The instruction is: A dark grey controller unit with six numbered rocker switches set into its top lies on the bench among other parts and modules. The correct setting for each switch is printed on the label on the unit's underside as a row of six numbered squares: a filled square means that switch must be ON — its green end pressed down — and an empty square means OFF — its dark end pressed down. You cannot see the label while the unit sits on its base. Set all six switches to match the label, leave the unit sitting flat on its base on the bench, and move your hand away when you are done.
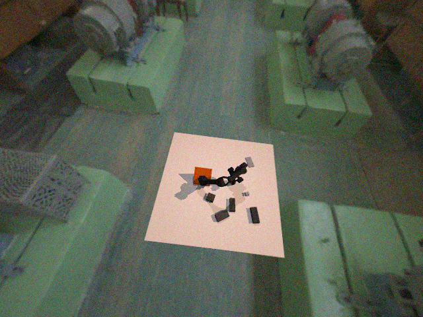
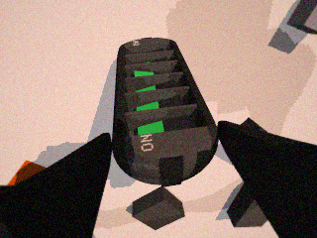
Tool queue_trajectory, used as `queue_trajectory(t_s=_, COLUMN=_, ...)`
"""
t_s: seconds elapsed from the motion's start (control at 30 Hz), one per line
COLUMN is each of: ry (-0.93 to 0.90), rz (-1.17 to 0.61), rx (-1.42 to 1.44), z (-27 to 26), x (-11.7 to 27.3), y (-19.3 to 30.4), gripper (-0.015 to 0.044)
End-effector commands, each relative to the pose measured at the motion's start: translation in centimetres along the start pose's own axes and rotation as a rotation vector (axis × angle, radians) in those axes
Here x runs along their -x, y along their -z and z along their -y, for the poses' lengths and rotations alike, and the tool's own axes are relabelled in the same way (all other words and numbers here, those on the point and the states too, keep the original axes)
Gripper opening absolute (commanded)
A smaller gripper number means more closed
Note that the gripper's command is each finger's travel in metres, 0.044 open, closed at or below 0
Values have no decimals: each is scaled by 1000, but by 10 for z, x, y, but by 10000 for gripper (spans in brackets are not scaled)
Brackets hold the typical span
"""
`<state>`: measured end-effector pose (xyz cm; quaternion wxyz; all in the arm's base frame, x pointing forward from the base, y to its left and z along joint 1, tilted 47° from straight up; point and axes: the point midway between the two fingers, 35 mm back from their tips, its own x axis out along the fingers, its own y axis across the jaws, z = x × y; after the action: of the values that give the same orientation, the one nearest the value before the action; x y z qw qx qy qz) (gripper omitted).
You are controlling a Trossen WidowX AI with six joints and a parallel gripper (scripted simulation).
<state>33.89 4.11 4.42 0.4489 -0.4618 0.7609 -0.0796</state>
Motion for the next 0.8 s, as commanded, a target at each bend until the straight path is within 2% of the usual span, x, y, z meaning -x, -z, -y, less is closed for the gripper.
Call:
queue_trajectory(t_s=0.0, ry=-3, rz=-6, rx=5, z=0, x=-3, y=-5, gripper=336)
queue_trajectory(t_s=0.77, ry=0, rz=13, rx=4, z=0, x=0, y=-23, gripper=336)
